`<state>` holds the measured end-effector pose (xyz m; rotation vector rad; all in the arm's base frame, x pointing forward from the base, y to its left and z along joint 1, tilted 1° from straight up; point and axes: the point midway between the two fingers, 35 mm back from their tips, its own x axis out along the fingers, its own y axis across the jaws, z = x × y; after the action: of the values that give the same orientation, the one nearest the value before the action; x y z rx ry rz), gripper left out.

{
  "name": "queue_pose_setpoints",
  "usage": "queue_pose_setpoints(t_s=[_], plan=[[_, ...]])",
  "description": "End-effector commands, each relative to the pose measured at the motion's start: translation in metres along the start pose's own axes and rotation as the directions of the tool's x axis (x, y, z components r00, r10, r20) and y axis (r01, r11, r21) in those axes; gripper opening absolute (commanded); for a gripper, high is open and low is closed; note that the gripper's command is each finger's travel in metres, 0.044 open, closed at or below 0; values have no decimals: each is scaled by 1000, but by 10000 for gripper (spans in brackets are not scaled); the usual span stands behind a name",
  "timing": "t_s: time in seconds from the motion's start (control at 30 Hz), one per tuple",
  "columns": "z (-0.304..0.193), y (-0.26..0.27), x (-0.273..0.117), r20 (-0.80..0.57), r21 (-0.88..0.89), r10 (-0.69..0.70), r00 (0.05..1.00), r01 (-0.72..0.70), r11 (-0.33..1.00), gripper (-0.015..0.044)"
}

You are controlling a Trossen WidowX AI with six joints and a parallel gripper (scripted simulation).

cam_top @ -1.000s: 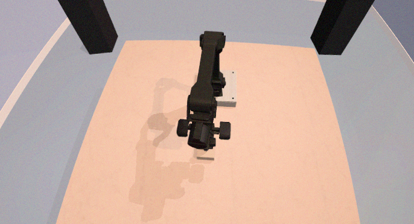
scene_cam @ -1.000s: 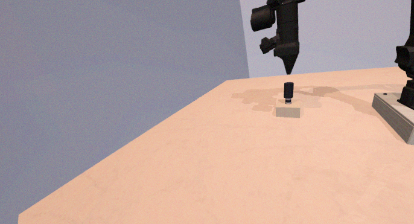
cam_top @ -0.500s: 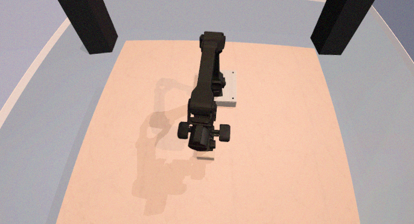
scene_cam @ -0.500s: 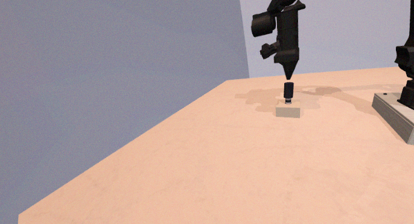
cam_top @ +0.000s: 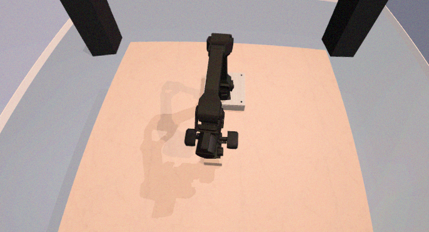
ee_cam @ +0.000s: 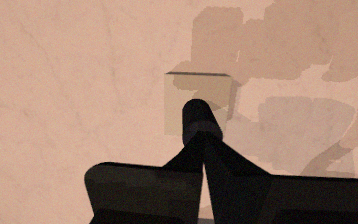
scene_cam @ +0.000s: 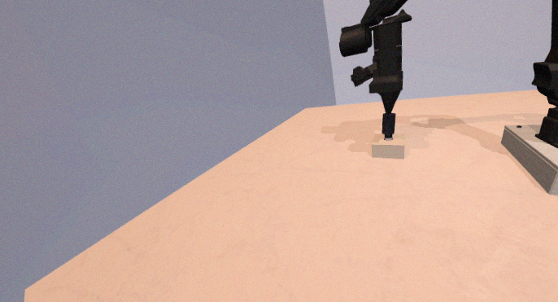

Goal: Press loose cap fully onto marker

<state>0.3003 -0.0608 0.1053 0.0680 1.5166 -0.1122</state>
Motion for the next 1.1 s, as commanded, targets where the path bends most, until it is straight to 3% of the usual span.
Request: queue_pose_setpoints(t_s=[0.0,0.17,0.4,0.6,1.07], plan=[[0,0,-1,1,0,0,1000,0,1000,0],[1,0,-9,1,0,0,1000,0,1000,0],[1,0,-88,1,0,0,1000,0,1000,0],[1,0,-90,1,0,0,1000,0,1000,0],[1,0,-90,1,0,0,1000,0,1000,367]])
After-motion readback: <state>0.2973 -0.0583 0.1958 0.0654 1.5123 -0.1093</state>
